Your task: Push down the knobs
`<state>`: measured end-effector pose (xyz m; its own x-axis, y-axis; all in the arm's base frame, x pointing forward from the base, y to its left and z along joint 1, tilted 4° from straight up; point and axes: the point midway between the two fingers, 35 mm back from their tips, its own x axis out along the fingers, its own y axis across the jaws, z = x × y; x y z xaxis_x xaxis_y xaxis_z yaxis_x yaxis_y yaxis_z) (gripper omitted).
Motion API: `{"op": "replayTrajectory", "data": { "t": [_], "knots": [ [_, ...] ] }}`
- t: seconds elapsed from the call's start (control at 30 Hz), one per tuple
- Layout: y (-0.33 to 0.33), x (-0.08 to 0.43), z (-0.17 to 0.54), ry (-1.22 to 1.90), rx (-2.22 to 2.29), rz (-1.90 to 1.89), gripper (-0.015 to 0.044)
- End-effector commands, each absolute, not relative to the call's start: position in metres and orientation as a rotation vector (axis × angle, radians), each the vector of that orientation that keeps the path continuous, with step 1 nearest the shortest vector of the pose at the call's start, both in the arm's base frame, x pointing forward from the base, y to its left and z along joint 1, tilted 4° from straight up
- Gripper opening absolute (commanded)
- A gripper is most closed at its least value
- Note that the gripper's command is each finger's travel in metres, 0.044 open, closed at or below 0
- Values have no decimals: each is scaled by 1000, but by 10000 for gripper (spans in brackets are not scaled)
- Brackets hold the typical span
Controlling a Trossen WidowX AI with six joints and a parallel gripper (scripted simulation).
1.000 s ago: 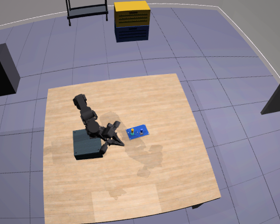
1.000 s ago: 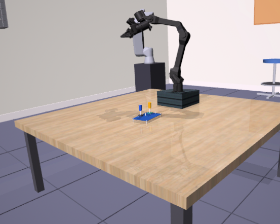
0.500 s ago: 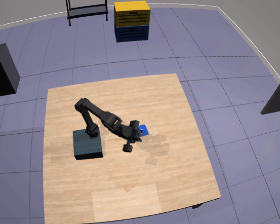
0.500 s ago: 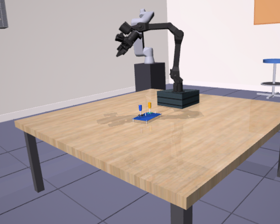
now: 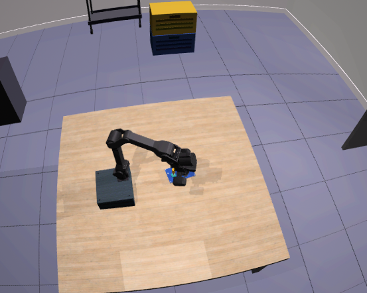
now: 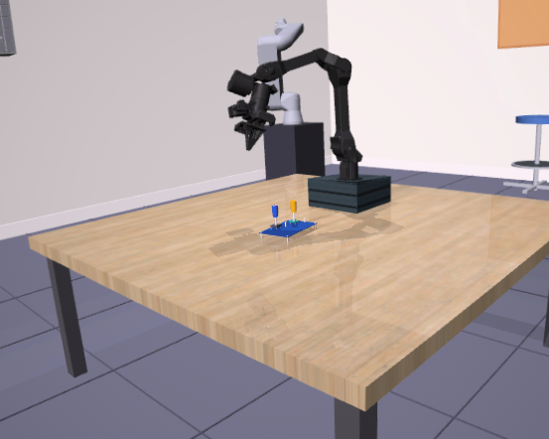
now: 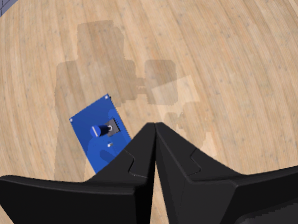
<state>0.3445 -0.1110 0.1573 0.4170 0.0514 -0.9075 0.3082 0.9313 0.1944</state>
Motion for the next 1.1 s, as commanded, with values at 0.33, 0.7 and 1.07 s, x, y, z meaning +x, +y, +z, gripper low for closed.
{"op": "replayTrajectory", "data": {
  "t": [0.33,0.7,1.07],
  "knots": [
    [1,314,63,1546,130,-119,0],
    [16,303,33,1605,66,-120,0],
    [15,302,25,1605,66,-120,0]
  ]
}}
